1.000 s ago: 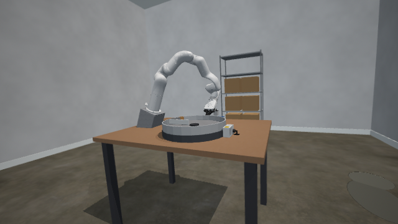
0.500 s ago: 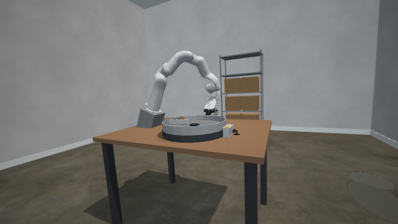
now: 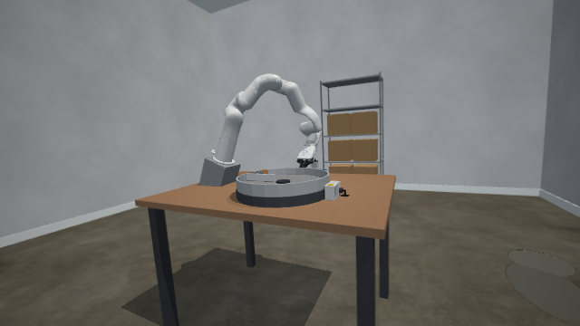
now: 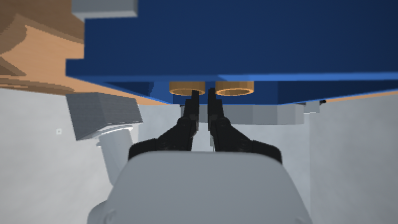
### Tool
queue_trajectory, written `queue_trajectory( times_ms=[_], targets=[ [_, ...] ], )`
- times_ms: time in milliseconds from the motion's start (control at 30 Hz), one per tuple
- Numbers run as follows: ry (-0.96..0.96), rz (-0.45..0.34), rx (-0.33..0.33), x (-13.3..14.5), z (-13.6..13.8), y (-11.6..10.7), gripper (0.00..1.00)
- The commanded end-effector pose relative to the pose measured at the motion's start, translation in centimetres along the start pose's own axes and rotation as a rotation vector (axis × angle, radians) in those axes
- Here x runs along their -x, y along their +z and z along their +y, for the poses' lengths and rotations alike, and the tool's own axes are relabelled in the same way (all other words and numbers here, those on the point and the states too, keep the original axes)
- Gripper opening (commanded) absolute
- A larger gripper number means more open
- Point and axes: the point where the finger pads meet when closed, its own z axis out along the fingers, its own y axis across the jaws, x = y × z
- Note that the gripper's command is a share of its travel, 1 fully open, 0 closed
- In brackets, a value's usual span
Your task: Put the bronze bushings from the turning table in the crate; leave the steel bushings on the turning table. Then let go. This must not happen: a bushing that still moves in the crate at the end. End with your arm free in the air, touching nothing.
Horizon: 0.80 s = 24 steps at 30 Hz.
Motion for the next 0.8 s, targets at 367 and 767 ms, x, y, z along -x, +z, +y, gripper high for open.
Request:
queue_trajectory(
  times_ms=[367, 767],
  targets=[
    [0.002, 0.003, 0.001, 0.7, 0.1, -1.0, 0.11],
    [0.002, 0.003, 0.001, 3.5, 0.1, -4.4, 0.11]
  ],
)
